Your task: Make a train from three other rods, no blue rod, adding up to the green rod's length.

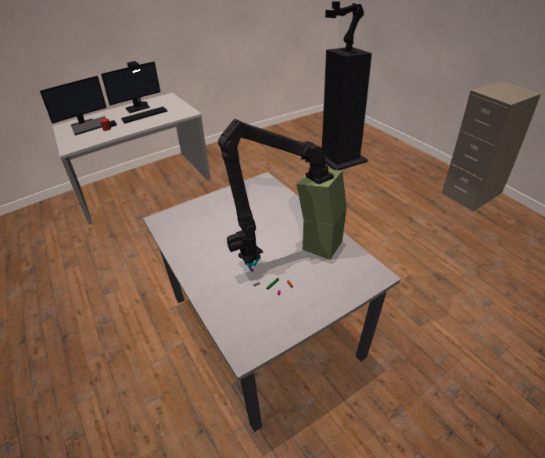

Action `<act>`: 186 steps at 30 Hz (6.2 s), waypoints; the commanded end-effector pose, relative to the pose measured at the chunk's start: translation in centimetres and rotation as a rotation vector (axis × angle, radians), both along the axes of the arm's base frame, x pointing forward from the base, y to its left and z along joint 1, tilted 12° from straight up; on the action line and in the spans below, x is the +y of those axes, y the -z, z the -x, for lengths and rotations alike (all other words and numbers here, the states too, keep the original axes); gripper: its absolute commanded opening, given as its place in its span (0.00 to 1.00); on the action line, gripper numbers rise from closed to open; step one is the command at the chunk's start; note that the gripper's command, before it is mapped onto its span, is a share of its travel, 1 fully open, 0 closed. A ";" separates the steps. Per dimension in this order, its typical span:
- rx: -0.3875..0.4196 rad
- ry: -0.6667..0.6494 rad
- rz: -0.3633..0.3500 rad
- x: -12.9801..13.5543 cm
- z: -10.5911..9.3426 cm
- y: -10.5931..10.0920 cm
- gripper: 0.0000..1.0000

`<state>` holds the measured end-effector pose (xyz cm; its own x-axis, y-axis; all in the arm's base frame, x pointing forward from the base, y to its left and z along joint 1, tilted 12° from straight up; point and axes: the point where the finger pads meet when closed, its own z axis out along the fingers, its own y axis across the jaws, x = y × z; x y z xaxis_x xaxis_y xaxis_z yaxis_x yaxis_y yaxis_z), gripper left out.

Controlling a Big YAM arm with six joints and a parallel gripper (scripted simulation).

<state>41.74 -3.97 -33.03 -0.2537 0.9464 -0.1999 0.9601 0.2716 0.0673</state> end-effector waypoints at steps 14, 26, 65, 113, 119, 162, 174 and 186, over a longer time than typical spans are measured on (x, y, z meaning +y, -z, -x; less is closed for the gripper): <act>0.005 -0.008 0.001 0.8 0.4 0.8 0.24; 0.005 -0.008 0.001 0.8 0.4 0.8 0.24; 0.010 -0.008 0.001 0.9 0.5 0.8 0.24; 0.010 -0.008 0.001 0.9 0.5 0.8 0.24; 0.010 -0.008 0.001 0.9 0.5 0.8 0.24; 0.004 0.002 0.002 -0.5 0.3 2.5 0.24; 0.004 0.002 0.002 -0.5 0.3 2.5 0.24; 0.004 0.002 0.002 -0.5 0.3 2.5 0.24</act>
<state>41.99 -3.87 -34.71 -0.2562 0.9457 -0.1998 0.9594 0.2741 0.0669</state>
